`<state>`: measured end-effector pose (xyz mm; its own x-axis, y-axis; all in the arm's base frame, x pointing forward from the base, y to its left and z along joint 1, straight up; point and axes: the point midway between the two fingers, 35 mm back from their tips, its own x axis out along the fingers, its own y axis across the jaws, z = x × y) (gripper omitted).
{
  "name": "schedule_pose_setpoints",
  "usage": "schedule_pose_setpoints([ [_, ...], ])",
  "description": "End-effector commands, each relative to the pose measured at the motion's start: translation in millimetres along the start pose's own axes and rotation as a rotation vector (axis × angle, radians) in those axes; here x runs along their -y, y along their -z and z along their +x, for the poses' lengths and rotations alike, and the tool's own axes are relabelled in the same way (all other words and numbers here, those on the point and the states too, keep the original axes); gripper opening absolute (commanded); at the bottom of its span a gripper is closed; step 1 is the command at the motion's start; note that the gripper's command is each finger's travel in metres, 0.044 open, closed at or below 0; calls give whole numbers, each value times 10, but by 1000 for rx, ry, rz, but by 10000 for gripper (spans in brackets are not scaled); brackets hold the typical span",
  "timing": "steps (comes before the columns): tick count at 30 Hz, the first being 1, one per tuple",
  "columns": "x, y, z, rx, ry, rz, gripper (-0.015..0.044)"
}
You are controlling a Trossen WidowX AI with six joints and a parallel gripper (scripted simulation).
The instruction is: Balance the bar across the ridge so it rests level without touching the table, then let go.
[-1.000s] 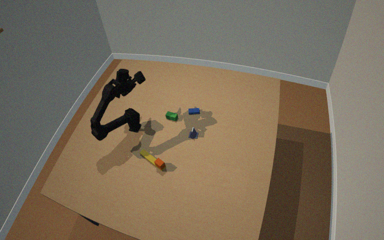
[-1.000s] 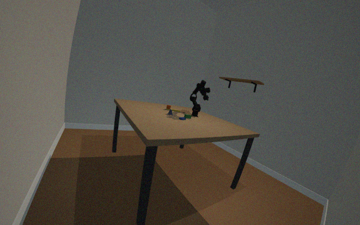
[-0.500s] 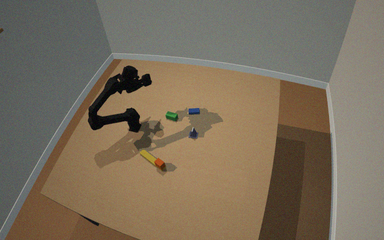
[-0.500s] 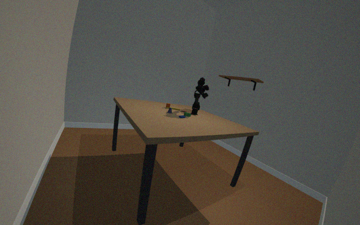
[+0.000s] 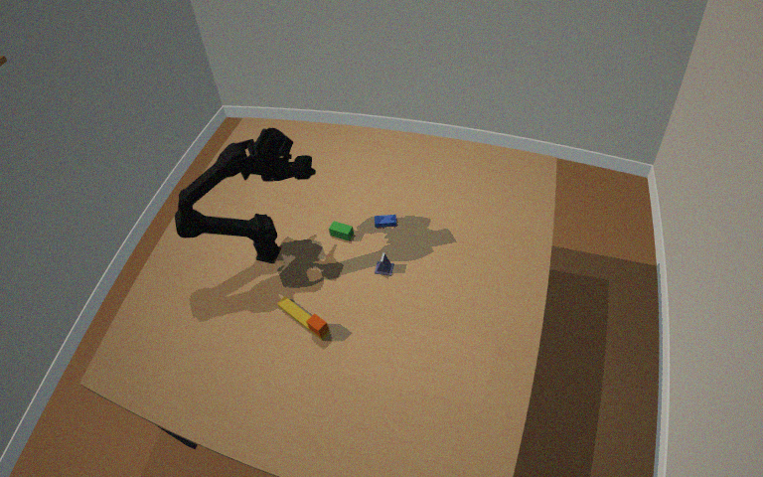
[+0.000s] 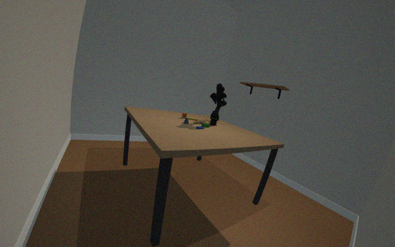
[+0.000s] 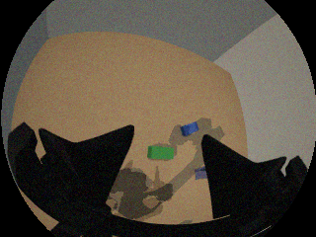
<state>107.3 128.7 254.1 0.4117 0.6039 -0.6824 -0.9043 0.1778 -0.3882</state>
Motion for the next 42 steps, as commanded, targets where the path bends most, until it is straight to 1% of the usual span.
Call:
schedule_pose_setpoints([
  [1, 121, 72, 33, -58, 25, 73, 315],
  [22, 669, 538, 106, -304, 135, 422, 315],
  [42, 1073, 1164, 6, -507, 230, 777, 315],
])
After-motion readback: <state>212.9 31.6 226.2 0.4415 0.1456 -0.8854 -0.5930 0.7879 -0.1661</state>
